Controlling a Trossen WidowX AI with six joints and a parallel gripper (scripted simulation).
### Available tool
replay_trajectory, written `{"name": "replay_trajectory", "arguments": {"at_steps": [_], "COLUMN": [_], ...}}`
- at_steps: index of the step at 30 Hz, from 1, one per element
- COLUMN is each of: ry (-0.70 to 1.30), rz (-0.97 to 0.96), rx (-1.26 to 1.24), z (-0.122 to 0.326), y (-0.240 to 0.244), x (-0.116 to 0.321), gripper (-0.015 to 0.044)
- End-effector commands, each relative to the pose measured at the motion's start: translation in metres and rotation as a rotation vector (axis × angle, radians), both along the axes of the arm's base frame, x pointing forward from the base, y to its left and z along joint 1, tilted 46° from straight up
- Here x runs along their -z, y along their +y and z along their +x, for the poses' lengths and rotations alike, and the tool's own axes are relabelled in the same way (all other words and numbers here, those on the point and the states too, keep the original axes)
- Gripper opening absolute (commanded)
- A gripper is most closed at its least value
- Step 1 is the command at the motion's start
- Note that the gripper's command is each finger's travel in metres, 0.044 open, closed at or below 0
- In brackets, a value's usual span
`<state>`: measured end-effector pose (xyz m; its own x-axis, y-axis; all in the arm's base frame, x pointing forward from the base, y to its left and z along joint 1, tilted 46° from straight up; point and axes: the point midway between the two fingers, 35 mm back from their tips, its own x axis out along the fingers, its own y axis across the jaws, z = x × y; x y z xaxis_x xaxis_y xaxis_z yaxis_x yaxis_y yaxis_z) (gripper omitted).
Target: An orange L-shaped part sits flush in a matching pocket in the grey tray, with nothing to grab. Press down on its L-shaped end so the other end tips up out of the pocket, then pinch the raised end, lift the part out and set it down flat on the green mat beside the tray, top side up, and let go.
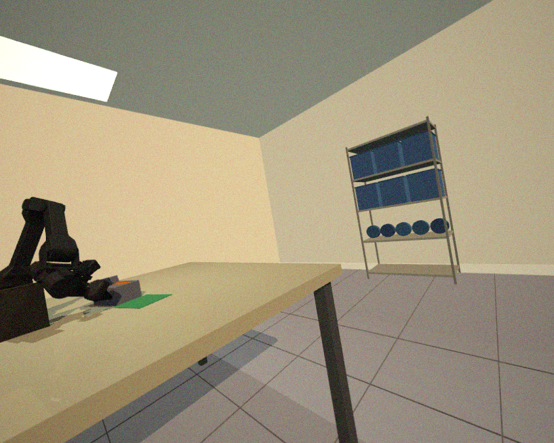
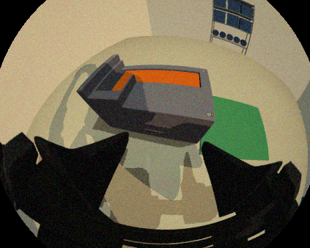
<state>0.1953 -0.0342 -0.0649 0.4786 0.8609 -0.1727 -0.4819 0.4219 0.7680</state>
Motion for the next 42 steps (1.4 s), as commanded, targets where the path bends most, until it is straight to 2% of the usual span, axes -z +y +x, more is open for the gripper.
{"name": "replay_trajectory", "arguments": {"at_steps": [1, 8, 14, 19, 27, 35, 42], "ry": [0.005, 0.161, 0.347, 0.457, 0.461, 0.459, 0.459], "rz": [-0.003, -0.126, -0.342, -0.538, -0.546, -0.545, -0.544], "rx": [-0.009, -0.255, -0.444, -0.504, -0.504, -0.504, -0.505], "z": [0.001, 0.031, 0.057, 0.060, 0.060, 0.050, 0.048], "y": [-0.001, -0.009, 0.001, 0.020, 0.022, 0.068, 0.073], "x": [-0.001, -0.041, -0.110, -0.172, -0.173, -0.127, -0.122], "gripper": [0.0374, 0.0190, 0.0180, 0.0180, 0.0180, 0.0180, 0.0180]}}
